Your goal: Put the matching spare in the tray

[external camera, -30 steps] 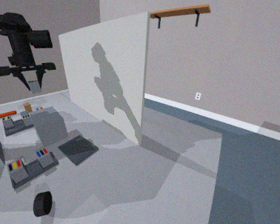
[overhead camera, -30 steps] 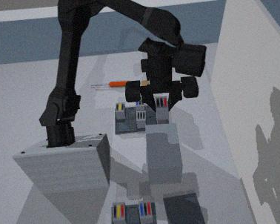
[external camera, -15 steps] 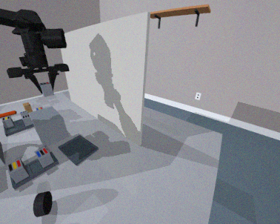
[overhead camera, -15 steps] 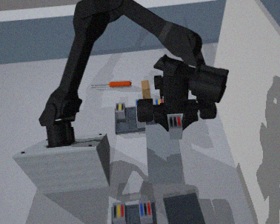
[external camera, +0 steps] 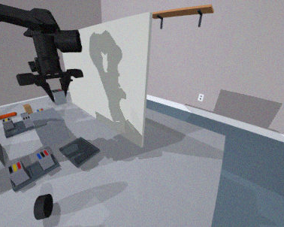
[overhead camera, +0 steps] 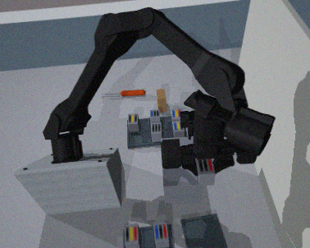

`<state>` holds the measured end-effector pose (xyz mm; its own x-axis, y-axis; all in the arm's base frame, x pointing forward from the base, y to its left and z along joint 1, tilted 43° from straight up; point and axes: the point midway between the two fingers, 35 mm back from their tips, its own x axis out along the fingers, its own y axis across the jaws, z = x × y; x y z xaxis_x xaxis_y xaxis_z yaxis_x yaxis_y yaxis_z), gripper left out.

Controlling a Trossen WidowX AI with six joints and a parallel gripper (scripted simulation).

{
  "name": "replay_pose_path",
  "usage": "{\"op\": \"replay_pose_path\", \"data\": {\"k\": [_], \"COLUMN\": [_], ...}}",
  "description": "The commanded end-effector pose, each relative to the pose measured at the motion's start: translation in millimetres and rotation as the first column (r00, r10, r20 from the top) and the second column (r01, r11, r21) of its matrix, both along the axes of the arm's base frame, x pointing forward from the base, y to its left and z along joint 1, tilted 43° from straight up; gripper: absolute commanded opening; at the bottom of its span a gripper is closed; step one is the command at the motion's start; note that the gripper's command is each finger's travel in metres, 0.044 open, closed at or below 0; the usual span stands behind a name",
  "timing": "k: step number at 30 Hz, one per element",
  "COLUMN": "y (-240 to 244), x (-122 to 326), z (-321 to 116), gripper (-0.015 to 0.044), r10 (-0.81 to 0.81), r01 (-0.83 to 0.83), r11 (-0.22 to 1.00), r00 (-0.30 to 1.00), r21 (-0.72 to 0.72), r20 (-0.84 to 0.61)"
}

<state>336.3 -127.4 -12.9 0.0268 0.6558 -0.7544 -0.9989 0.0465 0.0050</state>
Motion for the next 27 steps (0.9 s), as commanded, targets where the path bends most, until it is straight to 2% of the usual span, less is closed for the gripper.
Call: {"op": "replay_pose_path", "data": {"k": [1,13,27], "y": [-15,-48,-43], "x": [1,-3,-1], "z": [-16,-68,-80], "gripper": [0.0000,0.0000,0.0000], "r10": [0.011,0.044,0.045], "r01": [-0.011,-0.045,-0.046], "r11": [1.000,0.999,0.999], "r00": [1.000,0.998,0.998], "r21": [-0.003,0.016,0.016], "r20": [0.012,0.041,0.043]}}
